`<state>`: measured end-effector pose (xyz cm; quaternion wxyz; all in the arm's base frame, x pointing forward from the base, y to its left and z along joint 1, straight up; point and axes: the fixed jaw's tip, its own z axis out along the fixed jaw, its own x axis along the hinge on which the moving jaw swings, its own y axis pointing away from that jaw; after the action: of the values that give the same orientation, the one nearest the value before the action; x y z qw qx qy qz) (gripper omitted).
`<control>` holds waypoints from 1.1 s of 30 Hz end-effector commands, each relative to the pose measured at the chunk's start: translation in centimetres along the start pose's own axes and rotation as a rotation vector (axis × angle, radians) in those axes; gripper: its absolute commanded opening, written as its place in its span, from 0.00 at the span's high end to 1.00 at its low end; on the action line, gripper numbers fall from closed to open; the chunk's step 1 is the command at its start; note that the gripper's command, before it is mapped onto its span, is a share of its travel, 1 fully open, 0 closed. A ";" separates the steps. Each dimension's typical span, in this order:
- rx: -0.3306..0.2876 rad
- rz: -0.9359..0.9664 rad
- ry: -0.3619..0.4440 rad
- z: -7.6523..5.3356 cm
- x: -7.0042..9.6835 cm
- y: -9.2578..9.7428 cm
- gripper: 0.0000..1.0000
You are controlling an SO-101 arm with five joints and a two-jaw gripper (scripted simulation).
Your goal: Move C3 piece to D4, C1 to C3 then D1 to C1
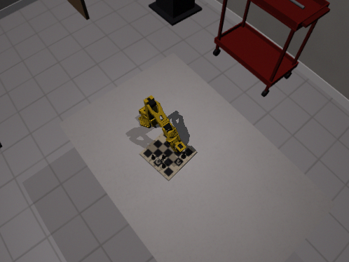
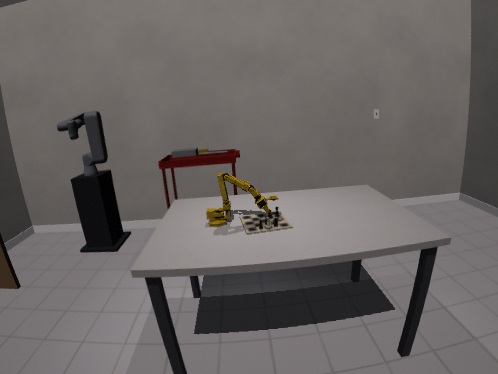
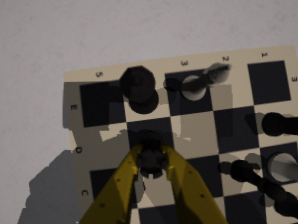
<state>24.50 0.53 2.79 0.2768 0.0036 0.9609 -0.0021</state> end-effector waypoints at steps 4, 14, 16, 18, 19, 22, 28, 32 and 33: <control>-0.007 -0.016 0.012 0.0 0.3 0.3 1.00; -0.007 -0.016 0.012 -0.1 0.2 0.3 1.00; -0.007 -0.016 0.012 -0.1 0.2 0.3 1.00; -0.007 -0.016 0.012 -0.2 0.0 0.3 1.00; -0.007 -0.016 0.012 -0.2 0.0 0.3 1.00; -0.007 -0.015 0.012 -0.3 -0.2 0.3 1.00; -0.007 -0.015 0.012 -0.4 -0.3 0.3 1.00; -0.007 -0.015 0.012 -0.4 -0.2 0.3 1.00; -0.007 -0.015 0.012 -0.3 -0.2 0.3 1.00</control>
<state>24.25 0.53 2.78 0.2637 0.0036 0.9646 -0.0020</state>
